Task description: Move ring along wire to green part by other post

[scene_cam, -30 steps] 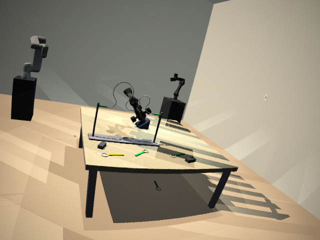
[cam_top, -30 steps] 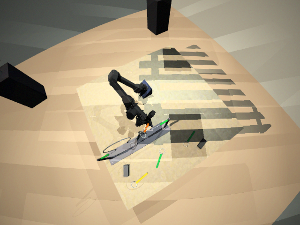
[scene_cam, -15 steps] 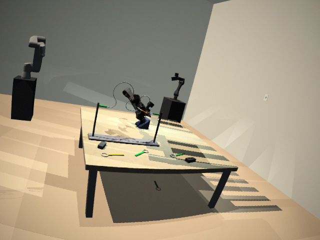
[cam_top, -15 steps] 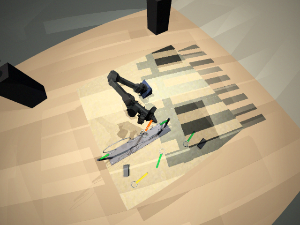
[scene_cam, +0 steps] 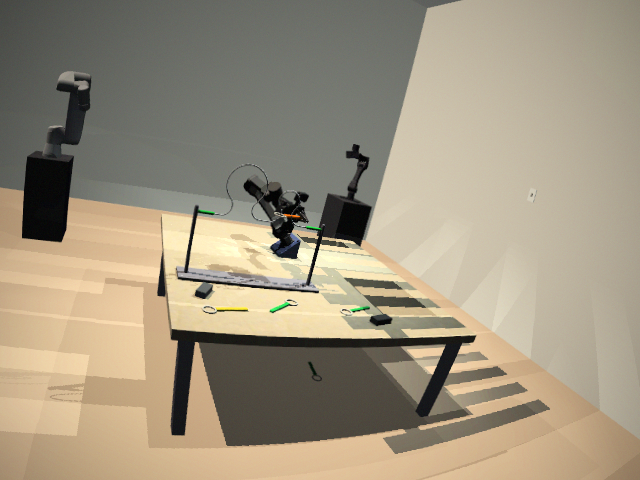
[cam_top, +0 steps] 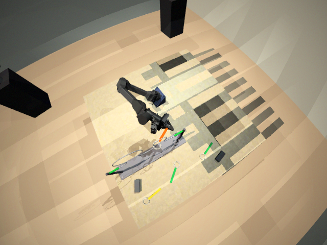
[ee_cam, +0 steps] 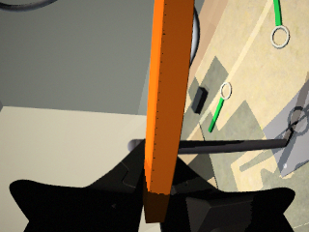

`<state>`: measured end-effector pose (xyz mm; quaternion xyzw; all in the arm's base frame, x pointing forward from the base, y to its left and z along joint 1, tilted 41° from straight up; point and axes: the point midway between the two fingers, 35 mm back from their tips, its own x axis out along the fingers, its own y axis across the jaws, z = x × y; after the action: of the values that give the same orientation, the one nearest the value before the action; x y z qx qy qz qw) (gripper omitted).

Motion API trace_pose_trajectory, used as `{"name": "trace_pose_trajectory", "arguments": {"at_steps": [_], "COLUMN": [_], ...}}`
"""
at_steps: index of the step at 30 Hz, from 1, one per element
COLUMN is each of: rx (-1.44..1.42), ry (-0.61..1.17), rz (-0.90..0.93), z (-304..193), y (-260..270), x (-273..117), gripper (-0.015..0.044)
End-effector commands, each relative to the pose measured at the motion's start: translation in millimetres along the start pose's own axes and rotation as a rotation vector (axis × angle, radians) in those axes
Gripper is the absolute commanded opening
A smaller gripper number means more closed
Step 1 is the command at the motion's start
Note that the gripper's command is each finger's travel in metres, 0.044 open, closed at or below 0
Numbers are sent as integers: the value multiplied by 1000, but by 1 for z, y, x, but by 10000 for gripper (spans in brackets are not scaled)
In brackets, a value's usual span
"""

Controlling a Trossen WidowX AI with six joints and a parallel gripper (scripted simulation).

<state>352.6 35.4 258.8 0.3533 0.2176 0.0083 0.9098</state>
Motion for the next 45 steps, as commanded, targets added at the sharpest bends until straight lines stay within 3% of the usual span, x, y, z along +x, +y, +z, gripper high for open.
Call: {"name": "trace_pose_trajectory", "arguments": {"at_steps": [1, 32, 45], "rx": [81, 451, 443], "ry": [11, 57, 56], "rz": [55, 262, 257], "z": [1, 22, 28], "y": [18, 85, 93], "x": [-3, -23, -28], "gripper": [-150, -150, -150]}}
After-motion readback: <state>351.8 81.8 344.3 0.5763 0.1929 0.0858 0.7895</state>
